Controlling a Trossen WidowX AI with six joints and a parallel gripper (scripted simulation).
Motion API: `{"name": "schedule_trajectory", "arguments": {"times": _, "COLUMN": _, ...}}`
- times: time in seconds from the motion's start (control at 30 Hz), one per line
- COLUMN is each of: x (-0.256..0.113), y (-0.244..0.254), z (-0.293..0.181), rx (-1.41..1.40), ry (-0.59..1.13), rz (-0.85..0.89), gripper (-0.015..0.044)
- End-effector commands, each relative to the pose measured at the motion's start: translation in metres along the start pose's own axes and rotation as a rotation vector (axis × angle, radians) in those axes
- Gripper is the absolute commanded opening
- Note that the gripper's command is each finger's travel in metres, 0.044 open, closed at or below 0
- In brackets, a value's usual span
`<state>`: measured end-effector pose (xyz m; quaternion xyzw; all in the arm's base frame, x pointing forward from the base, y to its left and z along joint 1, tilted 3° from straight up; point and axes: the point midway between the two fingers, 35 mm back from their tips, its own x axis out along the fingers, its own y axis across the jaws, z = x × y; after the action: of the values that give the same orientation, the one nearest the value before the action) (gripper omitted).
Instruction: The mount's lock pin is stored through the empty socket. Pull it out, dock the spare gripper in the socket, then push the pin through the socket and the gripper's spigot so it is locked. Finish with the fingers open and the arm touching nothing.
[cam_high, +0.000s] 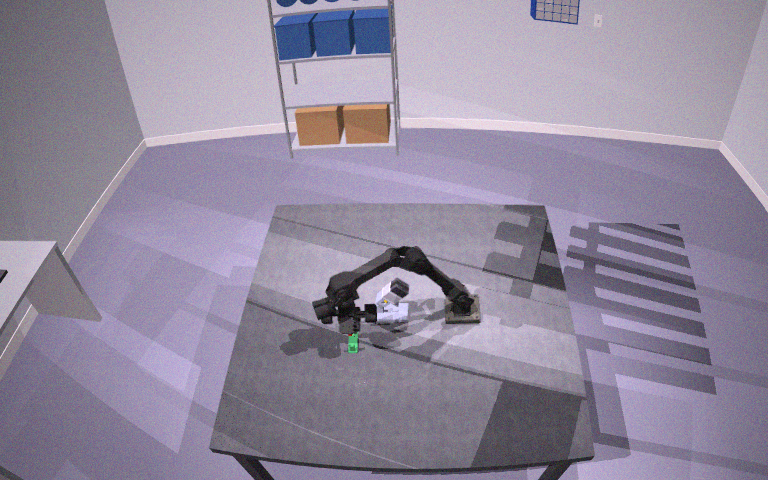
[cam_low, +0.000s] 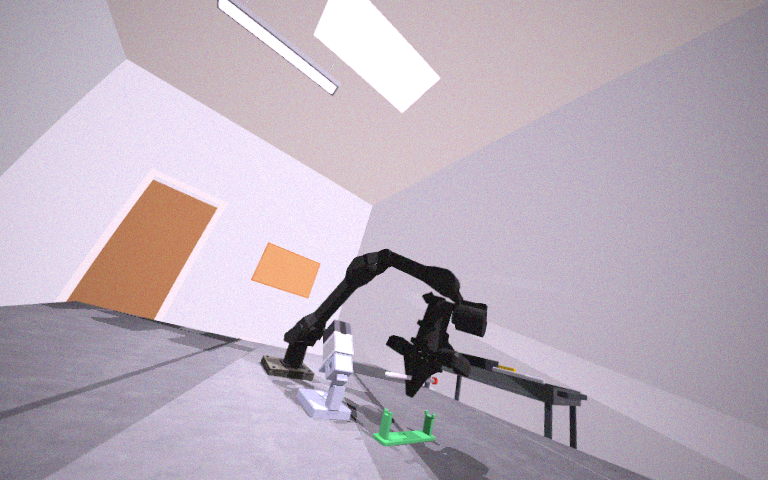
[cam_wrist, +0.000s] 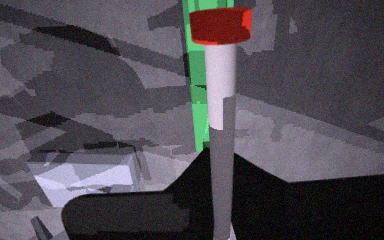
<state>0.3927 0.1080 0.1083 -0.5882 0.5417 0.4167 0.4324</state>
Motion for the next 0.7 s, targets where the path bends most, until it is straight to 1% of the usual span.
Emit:
{"name": "schedule_trajectory", "arguments": {"times": 0.0, "x": -0.009, "y": -0.002, "z": -0.002, "rx": 0.007, "ry": -0.002, "rz": -0.013, "gripper": 0.0000}}
{"name": "schedule_trajectory", "arguments": {"times": 0.07, "x": -0.003, "y": 0.000, "z": -0.001, "rx": 0.001, "ry": -0.001, "rz": -0.002, "gripper": 0.0007}}
{"name": "schedule_trajectory", "arguments": {"times": 0.27, "x": -0.003, "y": 0.000, "z": -0.001, "rx": 0.004, "ry": -0.001, "rz": -0.001, "gripper": 0.0000}}
{"name": "schedule_trajectory", "arguments": {"times": 0.43, "x": -0.003, "y": -0.001, "z": -0.001, "rx": 0.068, "ry": -0.006, "rz": 0.014, "gripper": 0.0000}}
{"name": "schedule_trajectory", "arguments": {"times": 0.47, "x": -0.001, "y": 0.001, "z": -0.001, "rx": 0.024, "ry": 0.002, "rz": 0.008, "gripper": 0.0006}}
{"name": "schedule_trajectory", "arguments": {"times": 0.67, "x": -0.008, "y": 0.016, "z": 0.001, "rx": 0.035, "ry": -0.001, "rz": 0.012, "gripper": 0.0000}}
